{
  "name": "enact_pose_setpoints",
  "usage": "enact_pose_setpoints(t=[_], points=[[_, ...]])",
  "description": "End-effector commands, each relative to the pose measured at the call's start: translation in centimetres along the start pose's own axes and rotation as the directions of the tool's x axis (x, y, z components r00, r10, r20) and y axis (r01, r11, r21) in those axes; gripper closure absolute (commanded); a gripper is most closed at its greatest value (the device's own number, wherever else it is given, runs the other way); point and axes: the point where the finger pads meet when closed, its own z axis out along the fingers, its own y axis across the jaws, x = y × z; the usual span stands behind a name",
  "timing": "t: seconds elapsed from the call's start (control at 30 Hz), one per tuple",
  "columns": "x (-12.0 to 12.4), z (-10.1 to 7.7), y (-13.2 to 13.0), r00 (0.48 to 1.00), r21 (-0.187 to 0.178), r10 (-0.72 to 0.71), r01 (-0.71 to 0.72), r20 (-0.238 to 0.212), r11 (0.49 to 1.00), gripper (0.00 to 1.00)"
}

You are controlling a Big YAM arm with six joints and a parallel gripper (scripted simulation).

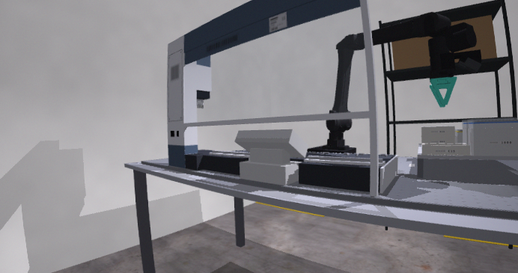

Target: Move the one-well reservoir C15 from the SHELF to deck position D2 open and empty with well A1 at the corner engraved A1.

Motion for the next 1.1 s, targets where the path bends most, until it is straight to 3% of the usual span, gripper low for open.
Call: enact_pose_setpoints(t=[0.0, 1.03, 1.07], points=[[-0.7, -2.6, -0.8, 0.999, 0.031, -0.019, 0.018, 0.048, 0.999, 0.00], [-0.7, -2.6, -0.8, 0.999, 0.031, -0.019, 0.018, 0.048, 0.999, 0.00], [-0.9, -3.6, 0.5, 0.998, 0.034, -0.042, 0.040, 0.054, 0.999, 0.00]])
